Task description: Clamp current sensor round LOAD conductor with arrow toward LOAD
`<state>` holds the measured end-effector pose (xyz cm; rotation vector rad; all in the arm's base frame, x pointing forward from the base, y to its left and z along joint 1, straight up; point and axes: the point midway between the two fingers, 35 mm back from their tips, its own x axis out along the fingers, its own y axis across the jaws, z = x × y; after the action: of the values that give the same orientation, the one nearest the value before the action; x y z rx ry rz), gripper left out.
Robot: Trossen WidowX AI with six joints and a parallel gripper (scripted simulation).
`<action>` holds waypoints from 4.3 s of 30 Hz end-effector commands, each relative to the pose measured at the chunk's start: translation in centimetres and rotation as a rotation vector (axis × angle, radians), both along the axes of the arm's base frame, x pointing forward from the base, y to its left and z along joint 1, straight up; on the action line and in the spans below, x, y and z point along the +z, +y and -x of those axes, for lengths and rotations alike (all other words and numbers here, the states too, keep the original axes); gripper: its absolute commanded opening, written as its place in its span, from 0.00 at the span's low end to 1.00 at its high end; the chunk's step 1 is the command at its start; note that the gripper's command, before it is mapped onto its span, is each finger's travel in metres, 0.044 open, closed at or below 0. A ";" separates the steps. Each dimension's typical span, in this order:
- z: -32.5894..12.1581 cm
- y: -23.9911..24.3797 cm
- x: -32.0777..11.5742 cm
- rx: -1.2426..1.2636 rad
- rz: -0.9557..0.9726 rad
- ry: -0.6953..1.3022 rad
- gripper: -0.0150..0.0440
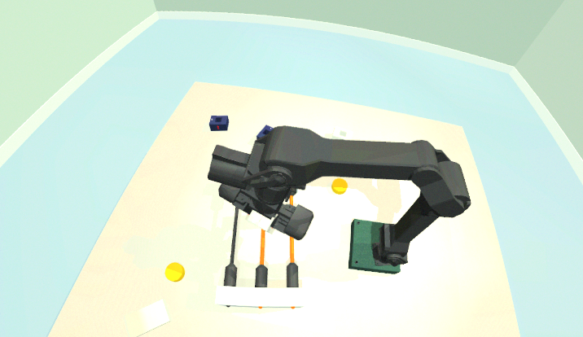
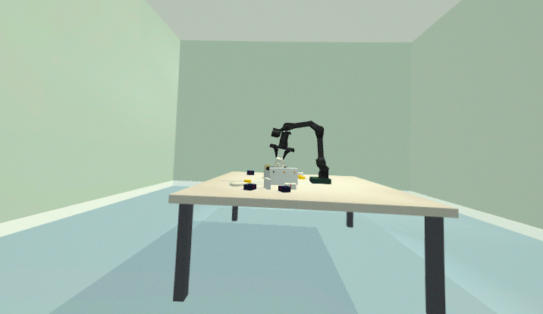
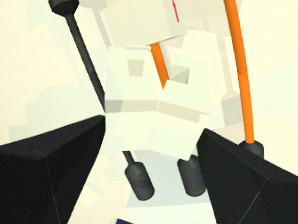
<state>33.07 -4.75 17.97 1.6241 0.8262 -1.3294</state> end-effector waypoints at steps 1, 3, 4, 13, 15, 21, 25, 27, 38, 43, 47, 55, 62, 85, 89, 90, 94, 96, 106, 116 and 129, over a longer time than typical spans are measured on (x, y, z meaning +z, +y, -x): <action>-2.0 1.6 -0.1 0.185 0.032 -0.032 0.25; -3.0 2.5 -0.1 0.280 0.051 -0.048 0.25; -3.5 2.9 -0.1 0.327 0.060 -0.056 0.25; -4.7 4.1 -0.4 0.444 0.085 -0.077 0.25; -4.8 4.1 -0.6 0.444 0.085 -0.077 0.25; -5.2 4.1 -1.5 0.444 0.086 -0.077 0.25; -5.4 4.1 -2.1 0.444 0.086 -0.078 0.25; -5.5 4.1 -2.4 0.444 0.086 -0.078 0.25; -6.0 4.2 -4.1 0.444 0.086 -0.078 0.25; -6.2 4.2 -4.9 0.444 0.086 -0.078 0.25; -6.3 4.2 -5.5 0.444 0.086 -0.078 0.25; -6.2 4.1 -5.2 0.438 0.086 -0.078 0.25; -6.2 4.1 -5.2 0.438 0.086 -0.078 0.25; -6.2 4.1 -5.2 0.438 0.086 -0.078 0.25; -6.2 4.1 -5.2 0.438 0.086 -0.078 0.25; -6.2 4.1 -5.2 0.438 0.086 -0.078 0.25; -6.2 4.1 -5.2 0.439 0.085 -0.076 0.25; -6.3 4.1 -5.2 0.439 0.084 -0.068 0.25; -7.1 4.2 -5.2 0.444 0.064 0.027 0.25; -7.7 4.2 -5.3 0.449 0.044 0.130 0.25; -7.6 4.2 -5.3 0.448 0.042 0.120 0.74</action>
<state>40.62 -0.51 12.66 1.2383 1.1504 -1.1210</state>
